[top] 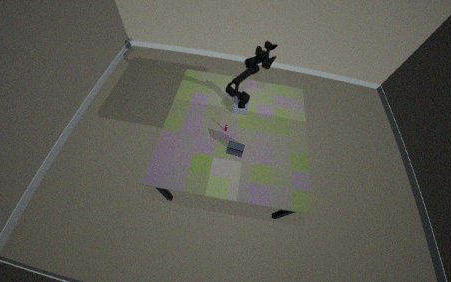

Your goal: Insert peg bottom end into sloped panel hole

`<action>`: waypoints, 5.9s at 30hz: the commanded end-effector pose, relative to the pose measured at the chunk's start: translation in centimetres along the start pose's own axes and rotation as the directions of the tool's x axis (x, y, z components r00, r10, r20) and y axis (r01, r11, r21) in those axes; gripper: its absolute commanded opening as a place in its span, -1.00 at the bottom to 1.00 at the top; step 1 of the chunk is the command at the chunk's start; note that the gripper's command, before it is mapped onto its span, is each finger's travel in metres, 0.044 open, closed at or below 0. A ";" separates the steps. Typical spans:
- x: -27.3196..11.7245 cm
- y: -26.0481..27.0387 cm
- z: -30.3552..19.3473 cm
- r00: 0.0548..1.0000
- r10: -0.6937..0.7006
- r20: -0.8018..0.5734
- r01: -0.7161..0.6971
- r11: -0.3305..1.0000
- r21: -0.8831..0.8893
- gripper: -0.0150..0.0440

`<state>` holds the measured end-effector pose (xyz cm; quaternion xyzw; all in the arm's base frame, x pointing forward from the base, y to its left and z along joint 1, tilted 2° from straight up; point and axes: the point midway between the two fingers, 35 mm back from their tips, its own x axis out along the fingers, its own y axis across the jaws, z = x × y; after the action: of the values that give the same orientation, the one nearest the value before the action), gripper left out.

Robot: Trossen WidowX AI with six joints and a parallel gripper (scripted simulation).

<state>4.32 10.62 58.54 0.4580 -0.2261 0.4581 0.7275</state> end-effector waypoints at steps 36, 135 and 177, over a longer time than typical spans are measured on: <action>2.5 0.0 -7.4 0.999 -0.020 -0.039 -0.015 0.680 -0.733 1.00; -0.3 -36.9 -15.2 0.487 -0.855 -0.179 -0.853 -0.421 -0.309 1.00; -17.8 -49.7 -6.3 -0.203 -0.972 -0.115 -0.958 0.173 0.228 1.00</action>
<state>38.84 1.23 20.67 0.8535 -0.2018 -0.2636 -0.4017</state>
